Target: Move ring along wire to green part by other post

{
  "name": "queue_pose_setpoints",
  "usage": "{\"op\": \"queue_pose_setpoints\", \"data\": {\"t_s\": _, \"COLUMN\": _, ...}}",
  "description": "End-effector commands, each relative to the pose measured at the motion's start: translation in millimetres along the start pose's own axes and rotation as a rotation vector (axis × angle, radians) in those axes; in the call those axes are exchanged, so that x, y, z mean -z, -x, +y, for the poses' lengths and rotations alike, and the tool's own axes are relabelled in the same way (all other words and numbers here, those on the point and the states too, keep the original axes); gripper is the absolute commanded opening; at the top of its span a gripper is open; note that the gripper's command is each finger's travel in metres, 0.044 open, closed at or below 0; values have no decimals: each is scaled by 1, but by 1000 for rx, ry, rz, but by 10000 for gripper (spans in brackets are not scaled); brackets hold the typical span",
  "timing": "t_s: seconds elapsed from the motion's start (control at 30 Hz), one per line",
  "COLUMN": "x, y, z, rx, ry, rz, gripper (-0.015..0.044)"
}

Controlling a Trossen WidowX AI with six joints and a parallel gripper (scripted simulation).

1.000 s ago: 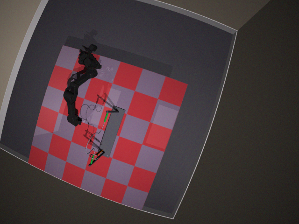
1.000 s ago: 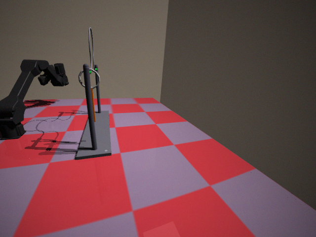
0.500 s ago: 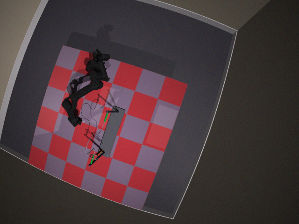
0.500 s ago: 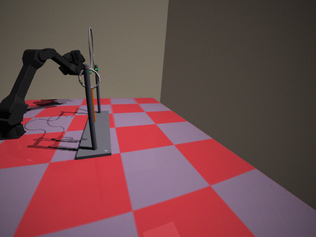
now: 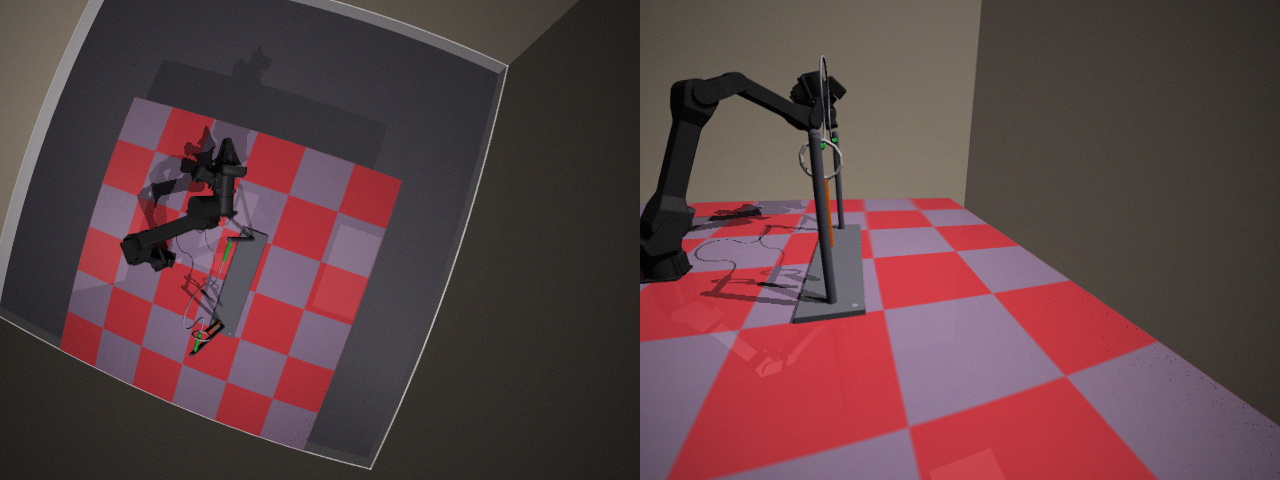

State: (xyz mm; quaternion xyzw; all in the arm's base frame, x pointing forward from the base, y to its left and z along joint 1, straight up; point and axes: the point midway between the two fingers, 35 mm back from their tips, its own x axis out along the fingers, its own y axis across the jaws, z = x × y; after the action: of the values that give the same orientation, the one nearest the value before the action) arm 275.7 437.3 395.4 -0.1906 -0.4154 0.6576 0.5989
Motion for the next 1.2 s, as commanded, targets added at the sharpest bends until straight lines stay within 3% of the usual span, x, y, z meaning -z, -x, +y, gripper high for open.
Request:
{"op": "queue_pose_setpoints", "data": {"t_s": 0.0, "x": -3, "y": 30, "z": -31, "rx": 71, "ry": 88, "rz": 66, "gripper": 160}}
{"op": "queue_pose_setpoints", "data": {"t_s": 0.6, "x": -52, "y": 195, "z": -146, "rx": 366, "ry": 542, "rz": 465, "gripper": 160}}
{"op": "queue_pose_setpoints", "data": {"t_s": 0.87, "x": -82, "y": 260, "z": -172, "rx": 457, "ry": 711, "rz": 653, "gripper": 160}}
{"op": "queue_pose_setpoints", "data": {"t_s": 1.17, "x": -103, "y": 368, "z": -189, "rx": 595, "ry": 844, "rz": 961, "gripper": 160}}
